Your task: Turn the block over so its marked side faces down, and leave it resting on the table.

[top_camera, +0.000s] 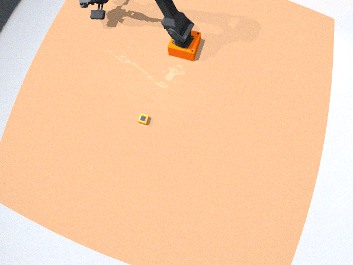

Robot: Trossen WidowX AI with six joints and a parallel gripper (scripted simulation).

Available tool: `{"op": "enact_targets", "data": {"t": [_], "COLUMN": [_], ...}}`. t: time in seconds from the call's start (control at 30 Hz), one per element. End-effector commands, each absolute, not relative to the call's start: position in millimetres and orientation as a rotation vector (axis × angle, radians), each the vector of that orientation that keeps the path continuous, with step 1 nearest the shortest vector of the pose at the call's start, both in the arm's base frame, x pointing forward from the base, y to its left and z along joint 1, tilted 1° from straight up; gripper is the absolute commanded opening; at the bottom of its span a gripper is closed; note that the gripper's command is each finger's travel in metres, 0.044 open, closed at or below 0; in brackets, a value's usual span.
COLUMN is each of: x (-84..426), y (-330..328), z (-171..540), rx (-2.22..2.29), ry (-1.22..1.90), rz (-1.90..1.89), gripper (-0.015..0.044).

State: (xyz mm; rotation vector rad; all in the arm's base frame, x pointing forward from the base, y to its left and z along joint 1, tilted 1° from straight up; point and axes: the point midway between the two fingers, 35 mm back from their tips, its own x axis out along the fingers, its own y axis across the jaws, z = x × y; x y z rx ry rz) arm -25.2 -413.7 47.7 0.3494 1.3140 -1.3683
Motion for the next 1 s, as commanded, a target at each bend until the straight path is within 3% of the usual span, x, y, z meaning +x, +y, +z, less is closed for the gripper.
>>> {"op": "enact_targets", "data": {"t": [0.0,0.27,0.53,0.77,0.97], "x": [30,166,273,323,336], "y": [-407,-355,-254,-150,-45], "z": [50,52,58,64,71], "rx": [0.324,0.218,0.082,-0.030,-0.114], "ry": [1.298,1.323,1.362,1.406,1.474], "rz": [-1.243,-0.886,-0.517,-0.228,0.013], "gripper": [0.0440,0.0440,0.0440,0.0440,0.0440]}}
